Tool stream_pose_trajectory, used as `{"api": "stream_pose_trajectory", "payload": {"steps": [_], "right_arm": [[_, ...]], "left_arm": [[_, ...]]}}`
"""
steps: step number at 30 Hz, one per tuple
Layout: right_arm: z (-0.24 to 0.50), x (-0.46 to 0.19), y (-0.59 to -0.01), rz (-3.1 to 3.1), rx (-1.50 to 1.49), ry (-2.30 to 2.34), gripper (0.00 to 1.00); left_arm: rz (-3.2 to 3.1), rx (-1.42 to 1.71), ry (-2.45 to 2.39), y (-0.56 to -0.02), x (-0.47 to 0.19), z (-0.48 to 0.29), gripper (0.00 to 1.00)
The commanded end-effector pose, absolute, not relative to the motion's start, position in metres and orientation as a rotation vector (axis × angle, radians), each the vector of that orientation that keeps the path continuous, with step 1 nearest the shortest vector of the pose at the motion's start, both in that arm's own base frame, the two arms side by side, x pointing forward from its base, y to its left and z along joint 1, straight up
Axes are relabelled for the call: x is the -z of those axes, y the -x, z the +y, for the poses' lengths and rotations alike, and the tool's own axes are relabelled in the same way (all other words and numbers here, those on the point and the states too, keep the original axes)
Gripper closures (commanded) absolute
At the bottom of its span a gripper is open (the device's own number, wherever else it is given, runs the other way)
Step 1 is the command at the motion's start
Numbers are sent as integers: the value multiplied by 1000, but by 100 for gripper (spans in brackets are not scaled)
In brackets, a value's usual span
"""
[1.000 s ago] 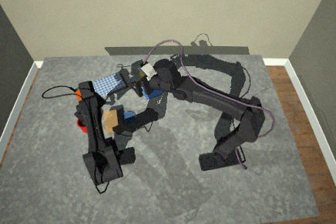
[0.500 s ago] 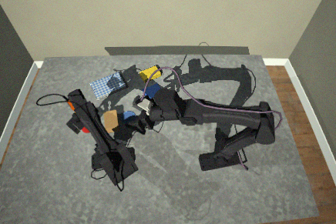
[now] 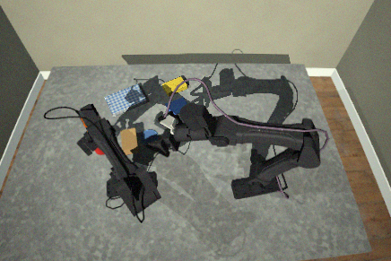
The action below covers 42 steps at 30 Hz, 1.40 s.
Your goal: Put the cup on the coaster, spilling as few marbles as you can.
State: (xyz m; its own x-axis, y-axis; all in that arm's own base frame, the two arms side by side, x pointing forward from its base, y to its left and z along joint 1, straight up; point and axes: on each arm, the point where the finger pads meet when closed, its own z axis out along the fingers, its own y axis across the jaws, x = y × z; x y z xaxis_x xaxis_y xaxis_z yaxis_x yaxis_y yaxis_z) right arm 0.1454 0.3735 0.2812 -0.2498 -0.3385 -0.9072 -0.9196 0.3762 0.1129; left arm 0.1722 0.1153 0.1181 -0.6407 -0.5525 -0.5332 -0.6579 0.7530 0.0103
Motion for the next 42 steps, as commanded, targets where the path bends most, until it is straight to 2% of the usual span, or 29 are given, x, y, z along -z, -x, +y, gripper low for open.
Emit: {"api": "stream_pose_trajectory", "payload": {"steps": [1, 3, 18, 20, 35, 42], "right_arm": [[372, -298, -144, 1741, -877, 1084, 0], [372, -298, -144, 1741, -877, 1084, 0], [372, -298, -144, 1741, -877, 1084, 0], [372, -298, -144, 1741, -877, 1084, 0], [372, -298, -144, 1741, -877, 1084, 0], [372, -298, -144, 1741, -877, 1084, 0]], "left_arm": [[2567, -302, 701, -171, -120, 113, 0], [2567, -302, 701, -171, -120, 113, 0], [2864, -312, -223, -185, -121, 113, 0], [2864, -312, -223, -185, -121, 113, 0], [2771, -168, -1179, -201, -118, 117, 0], [2688, -117, -1449, -204, -115, 122, 0]]}}
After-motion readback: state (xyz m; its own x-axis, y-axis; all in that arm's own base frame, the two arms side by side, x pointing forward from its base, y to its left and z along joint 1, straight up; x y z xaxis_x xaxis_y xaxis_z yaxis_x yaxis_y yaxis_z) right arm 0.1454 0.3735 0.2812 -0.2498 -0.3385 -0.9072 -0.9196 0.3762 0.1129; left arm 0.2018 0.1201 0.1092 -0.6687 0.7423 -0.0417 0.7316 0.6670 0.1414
